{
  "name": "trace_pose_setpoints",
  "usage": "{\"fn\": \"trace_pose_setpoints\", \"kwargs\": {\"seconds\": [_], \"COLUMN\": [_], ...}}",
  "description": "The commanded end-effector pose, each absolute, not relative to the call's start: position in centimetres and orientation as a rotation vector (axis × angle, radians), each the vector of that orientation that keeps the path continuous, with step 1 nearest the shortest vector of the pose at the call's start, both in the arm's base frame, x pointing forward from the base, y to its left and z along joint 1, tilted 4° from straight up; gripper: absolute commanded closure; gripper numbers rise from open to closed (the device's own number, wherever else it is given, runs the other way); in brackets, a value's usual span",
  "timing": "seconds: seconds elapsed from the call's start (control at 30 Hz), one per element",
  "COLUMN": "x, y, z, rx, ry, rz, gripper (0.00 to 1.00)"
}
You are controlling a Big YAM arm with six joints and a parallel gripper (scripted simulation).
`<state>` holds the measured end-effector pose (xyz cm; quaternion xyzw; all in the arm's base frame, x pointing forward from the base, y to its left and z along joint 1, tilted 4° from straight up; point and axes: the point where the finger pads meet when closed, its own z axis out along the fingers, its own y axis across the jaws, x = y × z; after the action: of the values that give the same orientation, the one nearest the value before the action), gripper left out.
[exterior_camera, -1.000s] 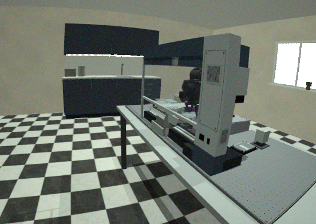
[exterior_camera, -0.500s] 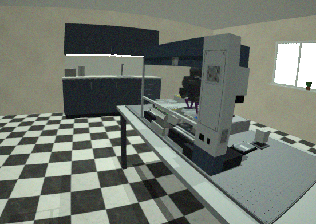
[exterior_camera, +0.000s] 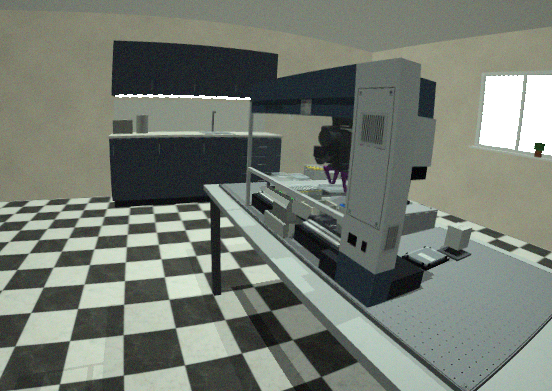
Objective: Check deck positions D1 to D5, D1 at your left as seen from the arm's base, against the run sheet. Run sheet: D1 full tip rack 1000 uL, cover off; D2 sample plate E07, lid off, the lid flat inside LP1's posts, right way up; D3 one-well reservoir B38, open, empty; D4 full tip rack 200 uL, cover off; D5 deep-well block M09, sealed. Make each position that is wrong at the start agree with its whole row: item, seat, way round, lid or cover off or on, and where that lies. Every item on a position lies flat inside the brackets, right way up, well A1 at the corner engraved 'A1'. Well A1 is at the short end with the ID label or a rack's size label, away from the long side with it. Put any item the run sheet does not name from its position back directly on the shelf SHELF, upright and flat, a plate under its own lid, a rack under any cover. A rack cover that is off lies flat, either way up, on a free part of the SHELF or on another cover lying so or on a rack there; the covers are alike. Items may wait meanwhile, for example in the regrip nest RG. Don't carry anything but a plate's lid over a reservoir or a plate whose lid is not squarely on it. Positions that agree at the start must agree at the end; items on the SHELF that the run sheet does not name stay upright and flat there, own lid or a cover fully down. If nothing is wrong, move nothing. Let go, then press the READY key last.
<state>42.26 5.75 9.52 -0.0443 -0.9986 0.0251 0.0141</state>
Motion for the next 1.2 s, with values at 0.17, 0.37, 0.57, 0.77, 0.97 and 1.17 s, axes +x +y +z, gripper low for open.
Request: {"fn": "trace_pose_setpoints", "kwargs": {"seconds": [0.17, 0.37, 0.57, 0.77, 0.97, 1.17], "x": [44.3, 44.3, 44.3, 44.3, 44.2, 44.2], "y": [6.6, 6.6, 6.7, 6.7, 6.7, 6.8], "z": [13.4, 14.8, 15.0, 16.1, 17.5, 18.0], "rx": [-0.139, -0.141, -0.138, -0.139, -0.141, -0.139], "ry": [-3.170, -3.179, -3.167, -3.170, -3.181, -3.174], "rz": [0.062, 0.059, 0.063, 0.062, 0.058, 0.060], "gripper": [1.00, 1.00, 1.00, 1.00, 1.00, 1.00]}}
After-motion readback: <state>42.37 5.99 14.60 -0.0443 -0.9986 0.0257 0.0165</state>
